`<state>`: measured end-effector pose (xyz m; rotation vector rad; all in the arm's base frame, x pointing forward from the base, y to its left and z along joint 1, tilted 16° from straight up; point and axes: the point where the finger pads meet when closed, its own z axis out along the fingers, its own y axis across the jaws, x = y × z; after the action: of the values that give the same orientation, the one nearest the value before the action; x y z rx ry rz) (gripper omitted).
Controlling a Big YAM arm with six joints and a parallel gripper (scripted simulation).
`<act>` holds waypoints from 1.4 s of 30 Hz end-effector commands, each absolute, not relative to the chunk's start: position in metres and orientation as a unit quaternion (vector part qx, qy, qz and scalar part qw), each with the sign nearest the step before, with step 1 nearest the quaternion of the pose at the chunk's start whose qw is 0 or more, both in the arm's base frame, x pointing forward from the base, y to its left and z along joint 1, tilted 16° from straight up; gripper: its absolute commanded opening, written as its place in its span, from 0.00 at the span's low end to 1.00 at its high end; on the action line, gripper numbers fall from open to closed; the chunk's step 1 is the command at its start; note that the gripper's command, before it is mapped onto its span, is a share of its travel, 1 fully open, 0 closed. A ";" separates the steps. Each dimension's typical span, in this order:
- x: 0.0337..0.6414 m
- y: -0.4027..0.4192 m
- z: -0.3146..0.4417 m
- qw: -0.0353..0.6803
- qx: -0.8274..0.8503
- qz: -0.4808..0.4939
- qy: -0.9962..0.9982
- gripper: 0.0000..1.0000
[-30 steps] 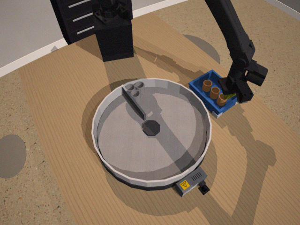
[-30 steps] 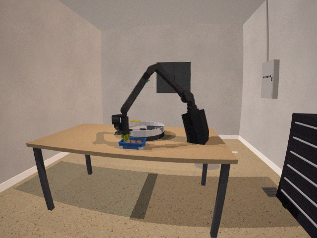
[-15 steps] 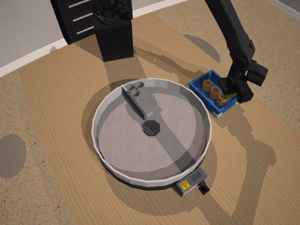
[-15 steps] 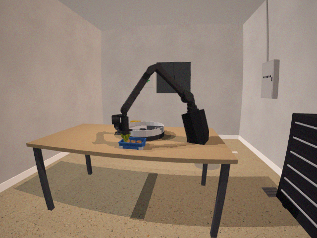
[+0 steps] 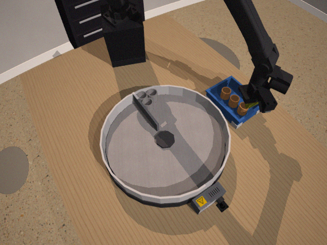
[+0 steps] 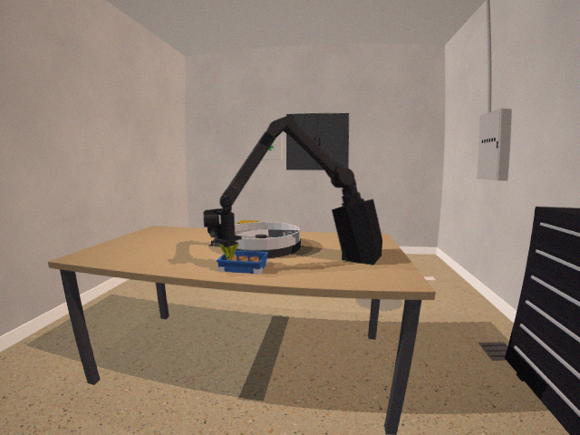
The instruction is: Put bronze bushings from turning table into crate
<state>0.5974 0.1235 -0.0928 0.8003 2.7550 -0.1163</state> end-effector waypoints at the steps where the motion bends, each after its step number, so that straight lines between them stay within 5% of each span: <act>1: 0.622 0.135 -0.063 0.159 0.270 -0.026 0.949 0.00; 42: 0.622 0.136 -0.070 0.160 0.270 -0.025 0.949 0.00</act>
<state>0.5967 0.1234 -0.0948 0.8006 2.7577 -0.1189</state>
